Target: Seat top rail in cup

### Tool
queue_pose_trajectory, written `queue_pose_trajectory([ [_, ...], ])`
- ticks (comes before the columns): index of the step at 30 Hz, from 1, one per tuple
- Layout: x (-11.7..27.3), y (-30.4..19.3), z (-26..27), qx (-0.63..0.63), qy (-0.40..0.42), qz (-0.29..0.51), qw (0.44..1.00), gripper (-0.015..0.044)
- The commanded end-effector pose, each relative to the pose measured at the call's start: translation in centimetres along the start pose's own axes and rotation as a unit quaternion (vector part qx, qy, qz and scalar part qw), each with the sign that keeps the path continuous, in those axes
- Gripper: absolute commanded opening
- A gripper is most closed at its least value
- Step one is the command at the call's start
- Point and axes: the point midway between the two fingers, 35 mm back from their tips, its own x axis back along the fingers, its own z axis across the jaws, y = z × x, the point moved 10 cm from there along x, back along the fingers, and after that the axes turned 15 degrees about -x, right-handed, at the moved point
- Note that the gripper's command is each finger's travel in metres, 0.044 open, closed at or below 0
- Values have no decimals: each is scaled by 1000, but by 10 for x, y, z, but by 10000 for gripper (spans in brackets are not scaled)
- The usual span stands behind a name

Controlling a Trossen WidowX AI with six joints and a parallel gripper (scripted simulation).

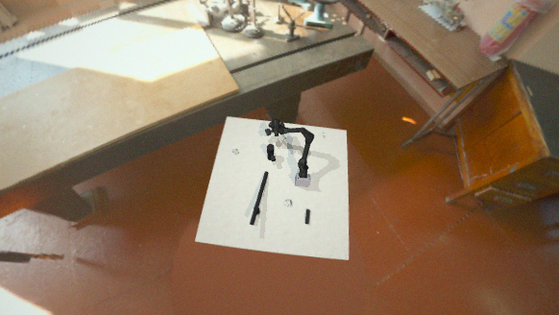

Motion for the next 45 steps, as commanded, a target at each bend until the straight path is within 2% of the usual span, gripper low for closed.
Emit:
queue_pose_trajectory([
  [1,25,-19,34,24,66,27,997,440],
  [8,88,-56,87,76,181,80,977,440],
  [15,166,-103,114,177,280,112,937,440],
  [23,253,-165,114,294,350,137,879,440],
  [29,320,-215,91,388,380,131,829,440],
  [34,325,-219,87,403,383,128,821,440],
  [37,316,-210,83,448,390,115,796,440],
  [45,266,-167,58,652,427,31,626,440],
])
